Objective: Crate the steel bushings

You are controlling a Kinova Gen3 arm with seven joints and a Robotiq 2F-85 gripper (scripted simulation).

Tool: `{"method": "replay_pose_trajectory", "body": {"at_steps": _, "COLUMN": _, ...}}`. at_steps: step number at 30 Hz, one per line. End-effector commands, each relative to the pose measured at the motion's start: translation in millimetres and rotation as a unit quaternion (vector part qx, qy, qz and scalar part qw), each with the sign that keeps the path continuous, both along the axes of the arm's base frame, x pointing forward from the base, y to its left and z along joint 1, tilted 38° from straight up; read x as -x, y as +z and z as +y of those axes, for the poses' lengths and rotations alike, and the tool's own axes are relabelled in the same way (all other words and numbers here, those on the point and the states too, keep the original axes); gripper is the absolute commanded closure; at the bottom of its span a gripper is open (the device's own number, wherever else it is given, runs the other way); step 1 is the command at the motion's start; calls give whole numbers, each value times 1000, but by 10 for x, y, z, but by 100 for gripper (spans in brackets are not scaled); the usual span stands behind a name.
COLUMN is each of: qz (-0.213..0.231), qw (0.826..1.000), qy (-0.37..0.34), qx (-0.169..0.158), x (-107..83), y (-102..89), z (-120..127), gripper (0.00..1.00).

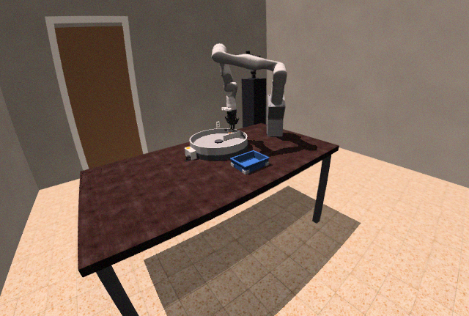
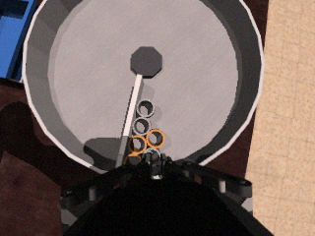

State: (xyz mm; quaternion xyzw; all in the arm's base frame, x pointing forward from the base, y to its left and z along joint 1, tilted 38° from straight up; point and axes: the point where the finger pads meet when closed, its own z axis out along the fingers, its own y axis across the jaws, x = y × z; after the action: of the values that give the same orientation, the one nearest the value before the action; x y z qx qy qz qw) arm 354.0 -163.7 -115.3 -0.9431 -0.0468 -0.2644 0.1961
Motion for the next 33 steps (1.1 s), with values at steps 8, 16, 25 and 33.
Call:
{"method": "replay_pose_trajectory", "body": {"at_steps": 8, "qz": 1, "qw": 1000, "qy": 4, "qx": 6, "x": -9, "y": -48, "z": -24, "gripper": 86}}
{"method": "replay_pose_trajectory", "body": {"at_steps": 16, "qz": 0, "qw": 1000, "qy": 3, "qx": 5, "x": -12, "y": -35, "z": -16, "gripper": 86}}
{"method": "replay_pose_trajectory", "body": {"at_steps": 25, "qz": 1, "qw": 1000, "qy": 4, "qx": 6, "x": -9, "y": -48, "z": -24, "gripper": 86}}
{"method": "replay_pose_trajectory", "body": {"at_steps": 33, "qz": 0, "qw": 1000, "qy": 3, "qx": 5, "x": -11, "y": -35, "z": -16, "gripper": 86}}
